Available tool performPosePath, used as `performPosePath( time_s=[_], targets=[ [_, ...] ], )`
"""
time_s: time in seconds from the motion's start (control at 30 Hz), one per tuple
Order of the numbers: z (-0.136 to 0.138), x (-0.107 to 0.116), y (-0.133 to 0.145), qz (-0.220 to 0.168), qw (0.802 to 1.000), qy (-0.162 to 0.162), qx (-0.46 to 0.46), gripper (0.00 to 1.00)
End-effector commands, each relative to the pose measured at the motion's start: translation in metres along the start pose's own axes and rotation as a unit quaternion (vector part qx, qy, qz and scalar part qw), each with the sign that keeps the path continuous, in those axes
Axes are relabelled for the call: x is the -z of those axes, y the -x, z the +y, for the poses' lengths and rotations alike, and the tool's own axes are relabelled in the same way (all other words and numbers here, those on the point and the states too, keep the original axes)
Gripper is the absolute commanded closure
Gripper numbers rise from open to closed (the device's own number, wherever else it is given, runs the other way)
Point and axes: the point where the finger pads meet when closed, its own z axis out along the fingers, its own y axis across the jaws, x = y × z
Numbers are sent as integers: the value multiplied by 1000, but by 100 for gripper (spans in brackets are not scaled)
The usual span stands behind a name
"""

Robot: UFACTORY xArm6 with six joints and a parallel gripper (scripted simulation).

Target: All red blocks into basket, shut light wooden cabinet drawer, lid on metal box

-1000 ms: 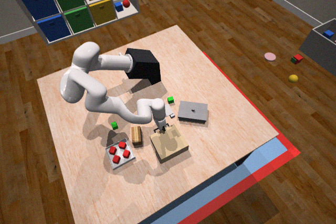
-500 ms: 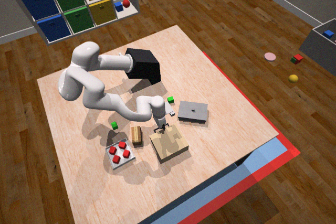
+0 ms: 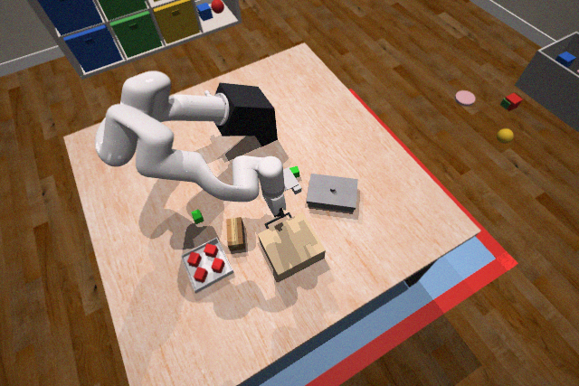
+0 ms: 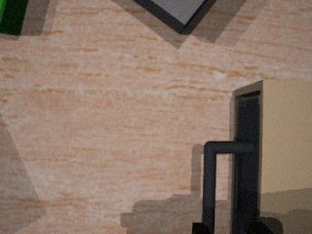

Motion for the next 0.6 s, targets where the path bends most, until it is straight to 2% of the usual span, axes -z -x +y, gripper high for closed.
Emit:
performPosePath(
  time_s=[0.0,0.13,0.57],
  targets=[
    [1,23,0,0,1000,1,-1,76],
    [1,34,0,0,1000,1,-1,76],
    [1,49,0,0,1000,1,-1,76]
  ],
)
